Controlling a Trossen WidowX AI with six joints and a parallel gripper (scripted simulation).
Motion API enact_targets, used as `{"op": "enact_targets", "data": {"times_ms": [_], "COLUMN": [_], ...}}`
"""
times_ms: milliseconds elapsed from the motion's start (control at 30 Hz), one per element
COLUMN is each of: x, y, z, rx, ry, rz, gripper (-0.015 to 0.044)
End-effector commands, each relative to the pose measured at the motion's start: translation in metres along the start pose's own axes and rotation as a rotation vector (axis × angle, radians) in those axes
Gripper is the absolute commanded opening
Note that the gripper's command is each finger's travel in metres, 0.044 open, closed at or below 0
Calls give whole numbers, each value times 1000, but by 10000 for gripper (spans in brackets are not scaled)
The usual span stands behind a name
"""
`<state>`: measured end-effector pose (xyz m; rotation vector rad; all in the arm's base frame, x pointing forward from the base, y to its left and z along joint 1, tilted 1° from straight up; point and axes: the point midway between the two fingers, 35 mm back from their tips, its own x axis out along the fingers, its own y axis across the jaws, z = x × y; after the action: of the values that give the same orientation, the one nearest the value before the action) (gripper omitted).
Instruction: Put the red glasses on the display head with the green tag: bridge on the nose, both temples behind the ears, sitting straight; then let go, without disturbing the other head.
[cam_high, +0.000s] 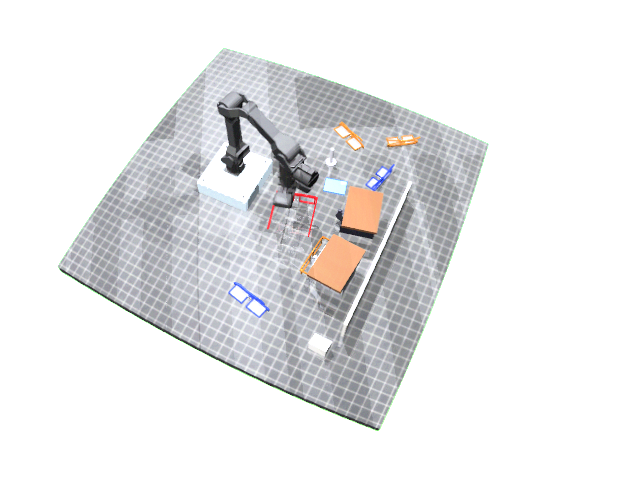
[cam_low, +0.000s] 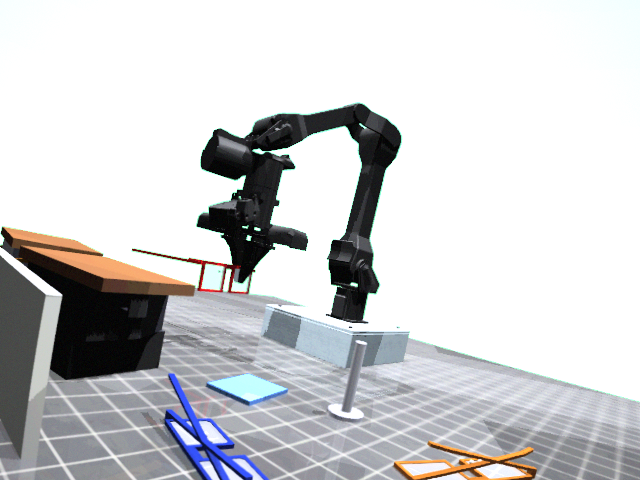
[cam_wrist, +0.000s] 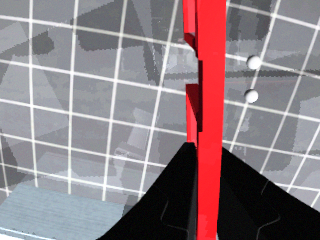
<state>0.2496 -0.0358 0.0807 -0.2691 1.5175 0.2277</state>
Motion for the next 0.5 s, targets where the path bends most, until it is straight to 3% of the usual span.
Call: {"op": "enact_targets", "data": {"times_ms": [0,467], "x": [7,21], "y": [1,0], "z": [-2,-1], "rx": [3,3], "ry": [14,14], "rz": [3,3], "gripper": [0,0]}}
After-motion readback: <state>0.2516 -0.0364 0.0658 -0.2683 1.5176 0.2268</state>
